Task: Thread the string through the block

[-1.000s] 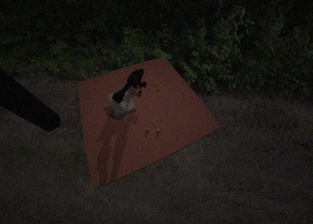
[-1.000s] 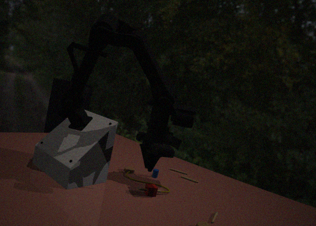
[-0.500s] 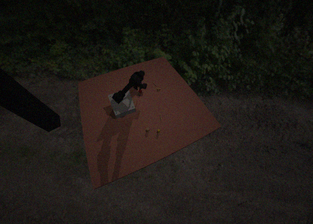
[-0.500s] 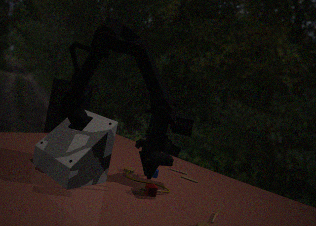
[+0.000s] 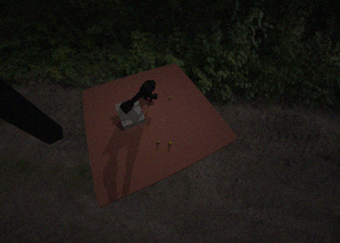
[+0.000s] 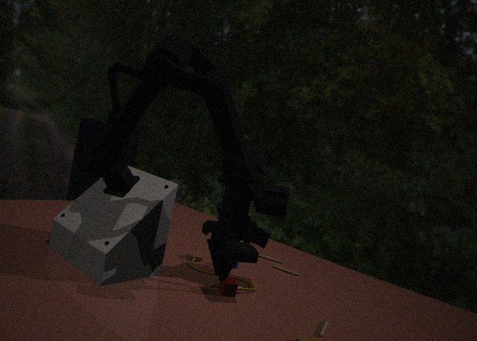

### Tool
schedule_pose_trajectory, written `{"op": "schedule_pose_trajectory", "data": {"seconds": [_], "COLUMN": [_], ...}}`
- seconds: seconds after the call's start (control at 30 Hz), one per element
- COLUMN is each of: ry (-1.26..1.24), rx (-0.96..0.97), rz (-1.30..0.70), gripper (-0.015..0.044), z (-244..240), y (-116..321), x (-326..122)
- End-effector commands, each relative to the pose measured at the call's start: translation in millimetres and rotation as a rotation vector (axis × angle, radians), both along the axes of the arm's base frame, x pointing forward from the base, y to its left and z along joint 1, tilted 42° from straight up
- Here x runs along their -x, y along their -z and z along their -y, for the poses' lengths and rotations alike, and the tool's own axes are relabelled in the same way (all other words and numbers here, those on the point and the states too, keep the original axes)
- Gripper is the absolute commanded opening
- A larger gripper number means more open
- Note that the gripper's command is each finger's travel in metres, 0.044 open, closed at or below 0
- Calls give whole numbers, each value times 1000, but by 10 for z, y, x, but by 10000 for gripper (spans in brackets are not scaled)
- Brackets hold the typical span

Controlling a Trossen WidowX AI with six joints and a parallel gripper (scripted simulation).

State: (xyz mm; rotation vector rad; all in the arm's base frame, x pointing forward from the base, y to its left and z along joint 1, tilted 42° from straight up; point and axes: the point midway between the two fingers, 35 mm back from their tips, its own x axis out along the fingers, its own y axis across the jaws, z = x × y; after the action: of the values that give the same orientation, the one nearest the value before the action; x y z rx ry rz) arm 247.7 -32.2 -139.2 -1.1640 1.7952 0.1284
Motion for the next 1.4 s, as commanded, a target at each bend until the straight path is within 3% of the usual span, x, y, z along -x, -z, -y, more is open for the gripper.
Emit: {"op": "schedule_pose_trajectory", "data": {"seconds": [0.0,1.37], "ry": [0,1], "rx": [4,8], "rz": [-11,-12], "gripper": [123,123], "z": [62,169], "y": [53,159], "x": [48,84]}}
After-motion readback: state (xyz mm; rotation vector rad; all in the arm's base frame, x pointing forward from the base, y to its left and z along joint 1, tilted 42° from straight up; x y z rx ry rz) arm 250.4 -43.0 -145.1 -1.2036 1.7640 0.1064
